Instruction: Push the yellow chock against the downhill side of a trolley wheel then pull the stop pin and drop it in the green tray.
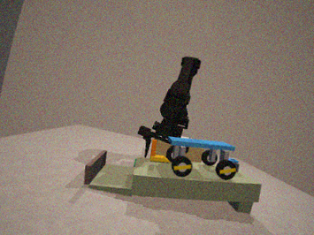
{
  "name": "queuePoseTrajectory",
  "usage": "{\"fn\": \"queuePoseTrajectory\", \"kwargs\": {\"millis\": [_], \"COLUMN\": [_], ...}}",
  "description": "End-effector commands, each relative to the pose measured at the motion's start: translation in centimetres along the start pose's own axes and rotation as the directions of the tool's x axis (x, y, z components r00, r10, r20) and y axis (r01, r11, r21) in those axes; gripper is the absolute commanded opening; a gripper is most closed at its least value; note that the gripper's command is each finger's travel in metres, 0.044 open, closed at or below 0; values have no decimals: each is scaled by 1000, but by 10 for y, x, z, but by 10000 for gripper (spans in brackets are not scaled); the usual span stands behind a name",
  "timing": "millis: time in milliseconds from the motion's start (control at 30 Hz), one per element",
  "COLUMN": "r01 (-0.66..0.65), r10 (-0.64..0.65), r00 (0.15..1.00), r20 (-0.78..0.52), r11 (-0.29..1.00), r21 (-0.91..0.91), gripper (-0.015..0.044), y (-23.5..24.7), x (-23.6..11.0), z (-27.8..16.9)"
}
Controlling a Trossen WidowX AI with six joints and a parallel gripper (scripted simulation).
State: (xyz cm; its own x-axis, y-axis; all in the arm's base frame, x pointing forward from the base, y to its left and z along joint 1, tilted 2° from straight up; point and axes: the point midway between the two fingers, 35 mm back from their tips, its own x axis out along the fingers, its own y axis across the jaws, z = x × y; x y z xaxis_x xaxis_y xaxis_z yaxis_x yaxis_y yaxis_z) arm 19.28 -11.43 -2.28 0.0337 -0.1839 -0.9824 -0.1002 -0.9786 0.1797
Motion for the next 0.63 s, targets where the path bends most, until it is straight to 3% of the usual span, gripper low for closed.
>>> {"fn": "queuePoseTrajectory", "kwargs": {"millis": [0, 133, 600], "r01": [-7, -7, -7], "r10": [7, 7, 7], "r00": [1000, 1000, 1000], "r20": [-9, -8, -7], "r11": [1000, 1000, 1000], "r21": [4, 5, 5], "gripper": [340, 440, 440], "y": [3, 3, 8], "x": [-13, -20, -62], "z": [-1, 0, 4]}}
